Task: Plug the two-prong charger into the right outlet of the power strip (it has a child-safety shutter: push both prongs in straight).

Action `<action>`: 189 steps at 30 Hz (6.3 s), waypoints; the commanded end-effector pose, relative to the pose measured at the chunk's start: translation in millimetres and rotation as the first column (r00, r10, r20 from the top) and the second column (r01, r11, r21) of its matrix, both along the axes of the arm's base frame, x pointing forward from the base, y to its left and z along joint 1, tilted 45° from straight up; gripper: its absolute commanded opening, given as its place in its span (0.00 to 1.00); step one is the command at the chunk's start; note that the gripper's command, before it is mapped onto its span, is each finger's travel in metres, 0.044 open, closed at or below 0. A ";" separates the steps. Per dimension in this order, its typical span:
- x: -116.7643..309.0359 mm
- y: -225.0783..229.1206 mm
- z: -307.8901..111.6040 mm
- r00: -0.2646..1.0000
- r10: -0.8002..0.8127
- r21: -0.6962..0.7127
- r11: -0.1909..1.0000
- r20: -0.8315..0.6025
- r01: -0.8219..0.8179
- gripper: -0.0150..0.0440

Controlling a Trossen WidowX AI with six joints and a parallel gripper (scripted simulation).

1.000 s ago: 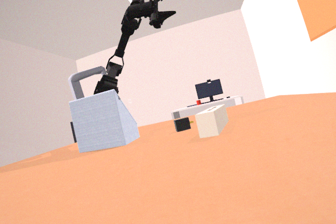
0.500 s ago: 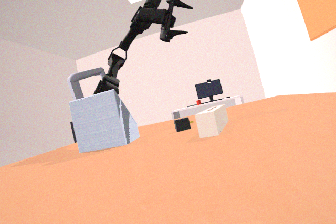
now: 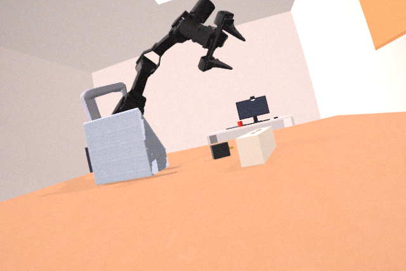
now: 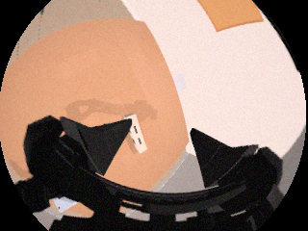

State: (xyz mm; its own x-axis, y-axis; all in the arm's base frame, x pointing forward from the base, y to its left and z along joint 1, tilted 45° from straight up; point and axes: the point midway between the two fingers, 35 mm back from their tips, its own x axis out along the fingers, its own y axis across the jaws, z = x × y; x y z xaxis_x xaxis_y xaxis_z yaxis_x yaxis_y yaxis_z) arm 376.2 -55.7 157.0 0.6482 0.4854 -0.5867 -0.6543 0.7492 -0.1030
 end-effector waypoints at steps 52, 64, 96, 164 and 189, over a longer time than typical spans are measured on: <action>-98.5 131.9 -159.9 0.550 0.161 0.228 0.972 -0.820 0.056 1.00; -98.6 144.9 -173.3 0.550 0.160 0.228 0.972 -0.820 0.057 1.00; -98.8 163.1 -191.0 0.557 0.161 0.229 0.972 -0.815 0.054 0.60; -103.0 89.4 -232.4 0.306 0.003 0.135 0.902 -0.952 0.411 0.25; -95.4 79.8 -256.5 0.223 -0.025 0.092 0.862 -0.974 0.498 0.25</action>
